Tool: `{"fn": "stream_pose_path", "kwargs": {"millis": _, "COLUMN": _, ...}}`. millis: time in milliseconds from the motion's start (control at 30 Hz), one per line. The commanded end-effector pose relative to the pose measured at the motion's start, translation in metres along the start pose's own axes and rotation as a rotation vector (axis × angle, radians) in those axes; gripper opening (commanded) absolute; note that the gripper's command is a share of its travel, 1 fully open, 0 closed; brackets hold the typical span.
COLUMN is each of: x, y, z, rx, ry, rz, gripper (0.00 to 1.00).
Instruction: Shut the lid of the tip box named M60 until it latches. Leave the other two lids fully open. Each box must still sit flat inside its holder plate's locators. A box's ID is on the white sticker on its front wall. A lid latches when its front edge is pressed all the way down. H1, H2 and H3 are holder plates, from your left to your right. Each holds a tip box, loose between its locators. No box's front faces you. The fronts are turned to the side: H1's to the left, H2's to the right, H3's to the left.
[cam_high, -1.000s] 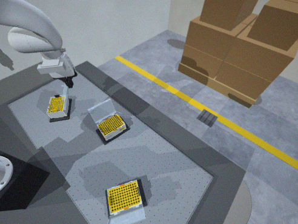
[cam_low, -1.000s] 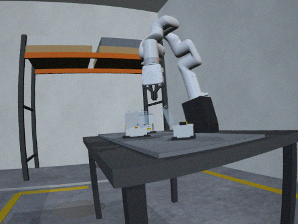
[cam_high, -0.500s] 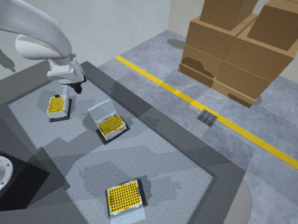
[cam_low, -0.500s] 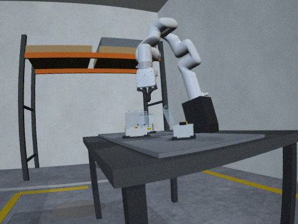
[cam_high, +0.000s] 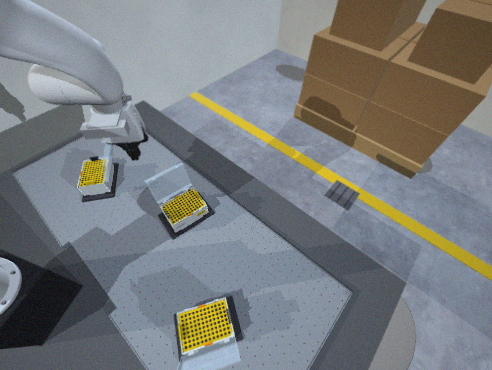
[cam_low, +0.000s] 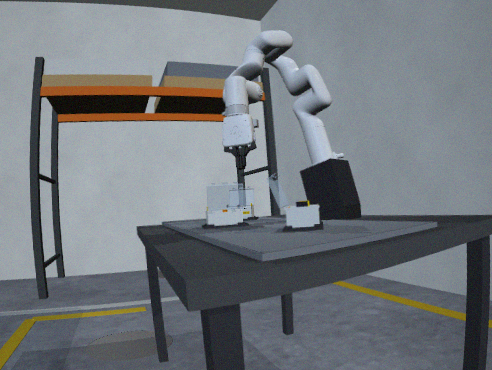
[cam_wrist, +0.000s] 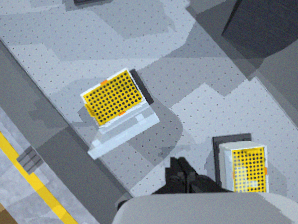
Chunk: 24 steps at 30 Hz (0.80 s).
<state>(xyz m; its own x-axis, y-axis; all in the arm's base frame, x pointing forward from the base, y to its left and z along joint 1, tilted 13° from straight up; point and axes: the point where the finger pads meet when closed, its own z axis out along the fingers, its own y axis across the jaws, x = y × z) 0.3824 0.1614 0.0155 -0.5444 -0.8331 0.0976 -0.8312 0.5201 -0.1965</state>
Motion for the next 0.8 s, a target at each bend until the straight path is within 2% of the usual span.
{"fn": "stream_pose_path", "kwargs": {"millis": 0, "x": 0.019, "y": -0.01, "z": -0.001, "rx": 0.004, "ry": -0.004, "rz": 0.145, "gripper": 0.0}}
{"fn": "stream_pose_path", "kwargs": {"millis": 133, "x": 0.037, "y": -0.018, "z": -0.001, "rx": 0.004, "ry": -0.005, "rz": 0.278, "gripper": 0.0}}
{"fn": "stream_pose_path", "kwargs": {"millis": 767, "x": 0.116, "y": -0.051, "z": -0.001, "rx": 0.005, "ry": -0.004, "rz": 0.281, "gripper": 0.0}}
